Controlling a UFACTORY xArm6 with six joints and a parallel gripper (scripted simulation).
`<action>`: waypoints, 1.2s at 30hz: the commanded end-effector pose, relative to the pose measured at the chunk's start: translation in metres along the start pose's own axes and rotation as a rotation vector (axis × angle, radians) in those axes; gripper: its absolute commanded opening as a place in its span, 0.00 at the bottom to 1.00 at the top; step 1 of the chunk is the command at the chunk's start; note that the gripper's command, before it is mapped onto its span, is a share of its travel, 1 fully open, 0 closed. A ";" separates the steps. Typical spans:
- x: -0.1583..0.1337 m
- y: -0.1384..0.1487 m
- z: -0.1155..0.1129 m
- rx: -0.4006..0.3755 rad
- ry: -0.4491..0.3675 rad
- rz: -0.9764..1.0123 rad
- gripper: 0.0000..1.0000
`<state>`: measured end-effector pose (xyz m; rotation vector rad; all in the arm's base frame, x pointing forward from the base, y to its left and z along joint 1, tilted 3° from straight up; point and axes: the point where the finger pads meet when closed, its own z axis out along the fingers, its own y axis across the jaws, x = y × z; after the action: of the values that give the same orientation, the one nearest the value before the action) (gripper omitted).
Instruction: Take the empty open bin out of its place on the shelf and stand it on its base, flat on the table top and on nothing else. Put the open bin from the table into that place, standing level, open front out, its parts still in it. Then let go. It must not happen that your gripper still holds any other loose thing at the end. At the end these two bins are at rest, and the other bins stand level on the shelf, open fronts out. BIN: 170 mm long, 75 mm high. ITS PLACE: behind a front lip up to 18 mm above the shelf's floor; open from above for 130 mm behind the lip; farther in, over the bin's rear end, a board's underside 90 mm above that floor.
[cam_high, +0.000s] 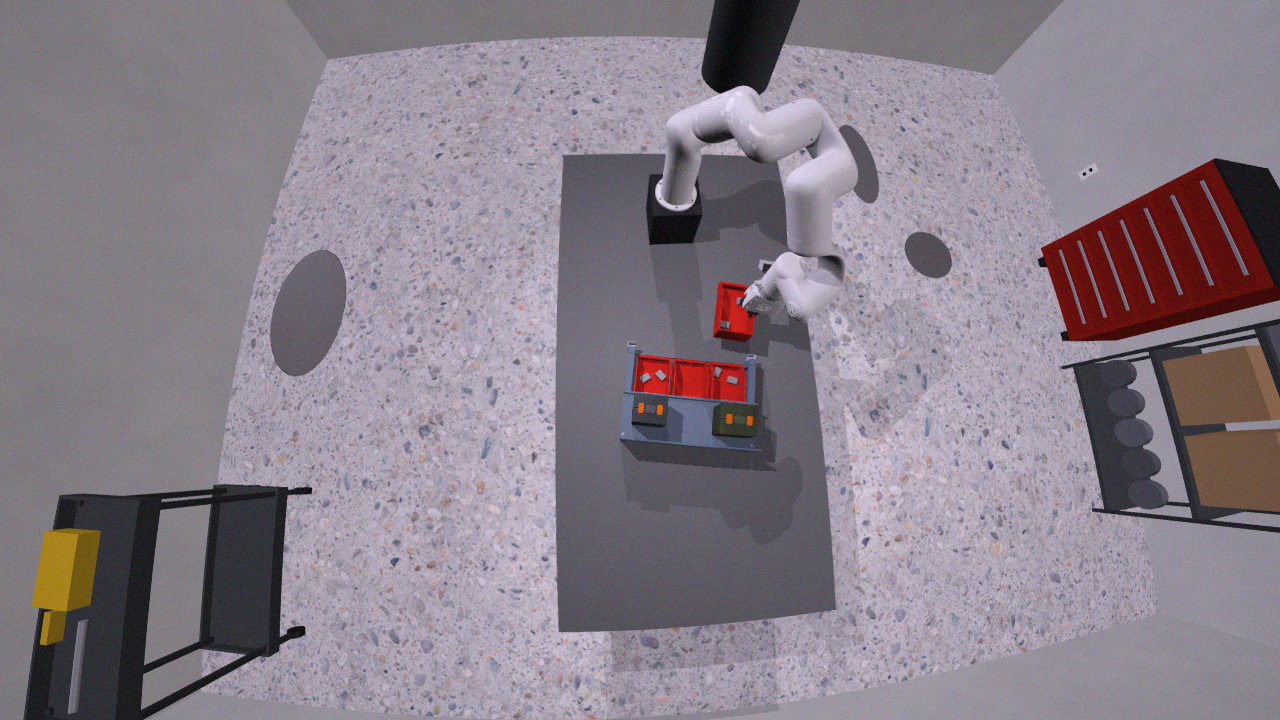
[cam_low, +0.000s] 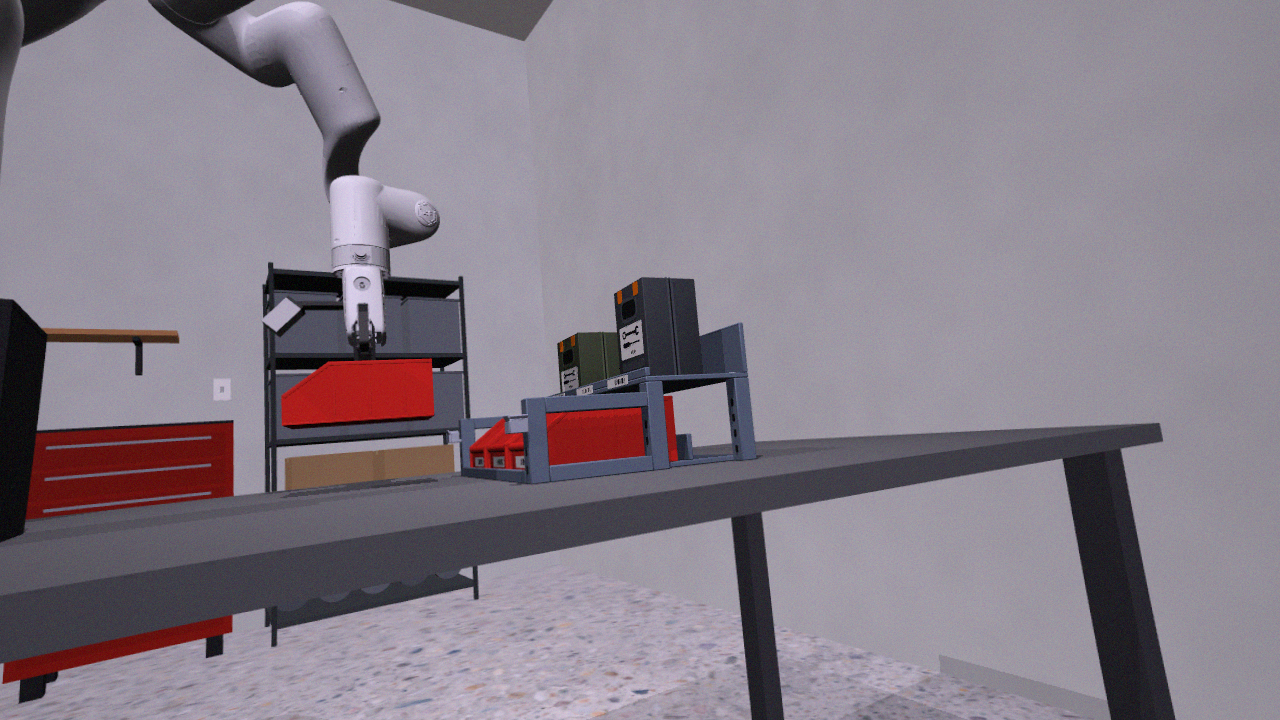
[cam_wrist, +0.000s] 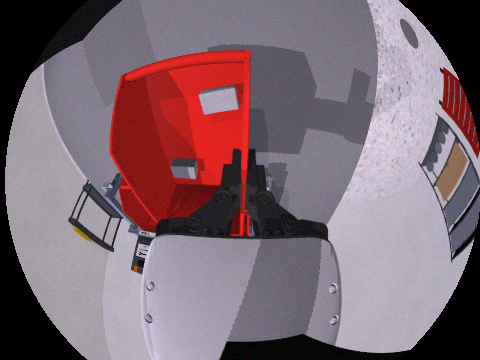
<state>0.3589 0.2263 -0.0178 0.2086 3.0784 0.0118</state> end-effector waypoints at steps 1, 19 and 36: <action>-0.005 0.014 -0.001 -0.001 -0.001 -0.029 0.00; -0.008 0.024 -0.001 -0.001 -0.001 -0.054 0.00; -0.008 0.025 0.017 -0.001 -0.001 -0.054 0.00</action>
<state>0.3690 0.2486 -0.0296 0.1250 3.0846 0.0074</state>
